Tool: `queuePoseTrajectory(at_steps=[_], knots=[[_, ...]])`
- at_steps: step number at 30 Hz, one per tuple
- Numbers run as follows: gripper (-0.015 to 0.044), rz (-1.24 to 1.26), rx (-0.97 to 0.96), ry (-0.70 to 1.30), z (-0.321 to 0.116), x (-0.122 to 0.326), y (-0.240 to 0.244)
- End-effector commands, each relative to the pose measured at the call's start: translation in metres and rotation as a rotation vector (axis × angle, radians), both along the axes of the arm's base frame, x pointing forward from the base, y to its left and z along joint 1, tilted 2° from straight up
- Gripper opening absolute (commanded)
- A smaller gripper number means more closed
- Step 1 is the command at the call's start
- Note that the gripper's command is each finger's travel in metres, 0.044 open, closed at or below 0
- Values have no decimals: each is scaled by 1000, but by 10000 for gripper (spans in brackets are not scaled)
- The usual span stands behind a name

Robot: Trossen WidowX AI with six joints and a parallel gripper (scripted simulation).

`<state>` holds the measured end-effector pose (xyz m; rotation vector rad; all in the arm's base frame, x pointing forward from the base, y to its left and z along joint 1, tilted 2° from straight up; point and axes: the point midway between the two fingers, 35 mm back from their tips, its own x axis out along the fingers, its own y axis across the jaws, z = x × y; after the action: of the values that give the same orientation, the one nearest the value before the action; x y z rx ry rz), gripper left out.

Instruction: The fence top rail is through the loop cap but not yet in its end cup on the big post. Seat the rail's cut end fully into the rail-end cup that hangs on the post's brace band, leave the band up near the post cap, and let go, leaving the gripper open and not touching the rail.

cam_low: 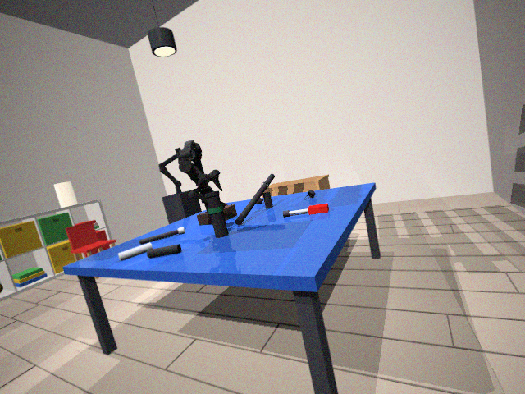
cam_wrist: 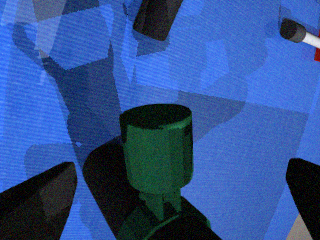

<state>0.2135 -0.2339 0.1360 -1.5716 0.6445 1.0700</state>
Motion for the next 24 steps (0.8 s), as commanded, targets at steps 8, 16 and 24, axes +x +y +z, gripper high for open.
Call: queuePoseTrajectory(at_steps=[8,16,24], knots=[[440,5,1,-2,-20,2,1],[440,5,1,-2,-32,8,2],[440,5,2,-2,-44,14,3]])
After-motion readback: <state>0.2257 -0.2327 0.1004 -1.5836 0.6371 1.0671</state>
